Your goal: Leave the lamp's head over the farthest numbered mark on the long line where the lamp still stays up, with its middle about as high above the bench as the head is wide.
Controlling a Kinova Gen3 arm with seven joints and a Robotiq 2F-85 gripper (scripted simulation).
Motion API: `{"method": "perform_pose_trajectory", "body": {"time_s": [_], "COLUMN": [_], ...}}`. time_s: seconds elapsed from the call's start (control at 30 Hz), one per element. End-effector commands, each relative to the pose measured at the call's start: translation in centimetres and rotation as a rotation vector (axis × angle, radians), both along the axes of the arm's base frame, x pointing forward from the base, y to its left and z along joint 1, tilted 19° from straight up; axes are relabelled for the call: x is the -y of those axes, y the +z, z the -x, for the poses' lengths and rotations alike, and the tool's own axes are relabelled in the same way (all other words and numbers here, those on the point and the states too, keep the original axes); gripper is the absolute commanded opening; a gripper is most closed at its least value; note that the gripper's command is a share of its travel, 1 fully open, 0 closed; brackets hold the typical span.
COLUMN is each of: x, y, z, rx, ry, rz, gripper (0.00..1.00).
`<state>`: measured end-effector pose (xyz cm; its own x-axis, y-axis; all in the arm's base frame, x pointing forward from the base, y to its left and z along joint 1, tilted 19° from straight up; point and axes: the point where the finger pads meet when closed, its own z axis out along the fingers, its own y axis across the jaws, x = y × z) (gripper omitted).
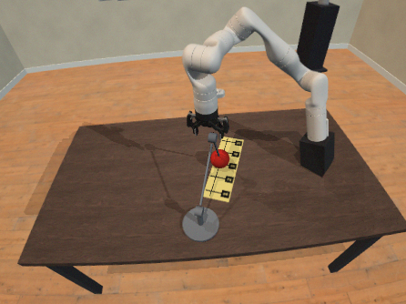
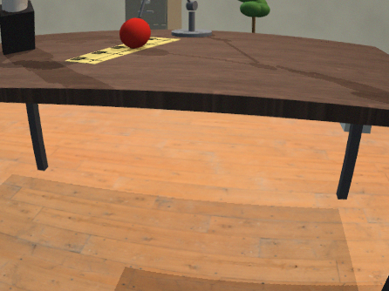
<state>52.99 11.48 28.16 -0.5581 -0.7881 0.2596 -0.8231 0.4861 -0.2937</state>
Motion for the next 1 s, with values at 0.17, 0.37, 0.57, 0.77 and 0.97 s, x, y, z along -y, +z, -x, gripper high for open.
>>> {"method": "perform_pose_trajectory", "body": {"time_s": [0.17,0.37,0.57,0.77,0.97], "x": [0.8,1.1,1.4,1.8,2.0], "y": [-1.8,-2.8,-4.3,-5.8,-6.8], "z": [-0.3,-0.5,-0.7,-1.0,-1.2], "rx": [-0.002,-0.001,0.0,0.0,0.0], "ry": [-0.003,-0.003,-0.001,0.0,0.001], "rz": [0.002,0.002,0.001,0.001,0.001], "gripper": [1.0,1.0,1.0,1.0,1.0]}}
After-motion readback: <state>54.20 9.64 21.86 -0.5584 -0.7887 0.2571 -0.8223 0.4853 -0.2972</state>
